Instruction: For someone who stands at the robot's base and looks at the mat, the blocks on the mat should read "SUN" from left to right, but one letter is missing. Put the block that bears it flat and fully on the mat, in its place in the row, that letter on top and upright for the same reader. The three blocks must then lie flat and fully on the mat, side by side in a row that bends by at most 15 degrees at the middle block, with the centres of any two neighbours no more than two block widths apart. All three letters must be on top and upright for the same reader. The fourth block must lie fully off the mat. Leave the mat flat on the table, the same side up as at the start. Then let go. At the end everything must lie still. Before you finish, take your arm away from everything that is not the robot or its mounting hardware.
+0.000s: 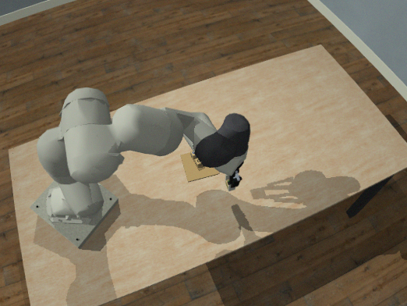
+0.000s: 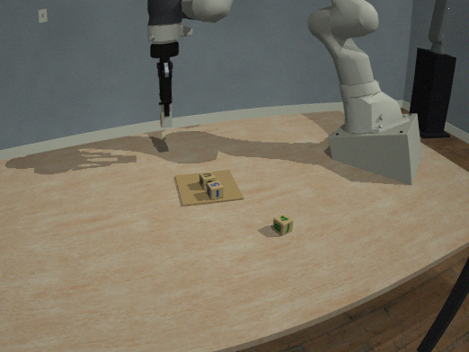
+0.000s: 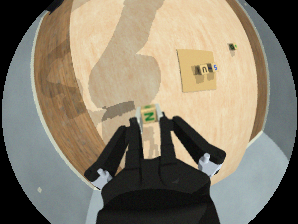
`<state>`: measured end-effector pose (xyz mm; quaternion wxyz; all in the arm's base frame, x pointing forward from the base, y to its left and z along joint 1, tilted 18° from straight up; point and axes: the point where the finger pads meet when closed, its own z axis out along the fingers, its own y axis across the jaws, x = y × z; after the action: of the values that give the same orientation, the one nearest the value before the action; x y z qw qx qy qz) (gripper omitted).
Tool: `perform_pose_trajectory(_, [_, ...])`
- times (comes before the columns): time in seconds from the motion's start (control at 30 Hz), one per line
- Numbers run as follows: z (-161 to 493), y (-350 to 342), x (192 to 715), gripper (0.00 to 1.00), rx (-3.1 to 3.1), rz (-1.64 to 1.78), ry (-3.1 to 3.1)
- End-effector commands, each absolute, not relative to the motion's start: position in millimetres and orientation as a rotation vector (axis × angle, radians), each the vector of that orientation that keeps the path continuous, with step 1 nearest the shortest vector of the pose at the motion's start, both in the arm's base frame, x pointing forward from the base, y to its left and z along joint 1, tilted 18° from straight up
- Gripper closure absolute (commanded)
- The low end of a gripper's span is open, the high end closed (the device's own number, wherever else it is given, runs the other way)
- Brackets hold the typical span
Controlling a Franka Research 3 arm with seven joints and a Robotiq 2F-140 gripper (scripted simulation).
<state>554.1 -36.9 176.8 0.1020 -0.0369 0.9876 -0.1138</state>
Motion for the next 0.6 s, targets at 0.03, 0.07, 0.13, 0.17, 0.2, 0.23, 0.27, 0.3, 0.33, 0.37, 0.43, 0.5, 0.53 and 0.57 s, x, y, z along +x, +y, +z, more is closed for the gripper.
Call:
perform_pose_trajectory(0.03, [176.6,-31.2,553.0,0.84,-0.310,-0.359,2.911])
perform_pose_trajectory(0.07, [176.6,-31.2,553.0,0.84,-0.310,-0.359,2.911])
perform_pose_trajectory(0.13, [175.0,-26.1,551.0,0.84,-0.395,-0.368,2.907])
perform_pose_trajectory(0.17, [174.6,-24.8,550.5,0.84,-0.416,-0.370,2.906])
perform_pose_trajectory(0.2, [174.2,-23.4,549.9,0.84,-0.440,-0.372,2.904])
perform_pose_trajectory(0.23, [173.8,-22.0,549.4,0.84,-0.462,-0.374,2.902])
perform_pose_trajectory(0.27, [173.3,-20.6,548.8,0.84,-0.486,-0.377,2.900])
perform_pose_trajectory(0.3, [172.9,-19.3,548.2,0.84,-0.509,-0.379,2.898])
perform_pose_trajectory(0.33, [172.5,-18.0,547.6,0.84,-0.531,-0.381,2.896])
perform_pose_trajectory(0.37, [172.1,-16.6,547.1,0.84,-0.553,-0.383,2.893])
perform_pose_trajectory(0.43, [171.3,-14.0,545.9,0.84,-0.598,-0.387,2.888])
perform_pose_trajectory(0.5, [170.4,-11.3,544.7,0.84,-0.645,-0.392,2.882])
perform_pose_trajectory(0.53, [170.0,-9.9,544.1,0.84,-0.668,-0.394,2.878])
perform_pose_trajectory(0.57, [169.6,-8.6,543.5,0.84,-0.690,-0.396,2.875])
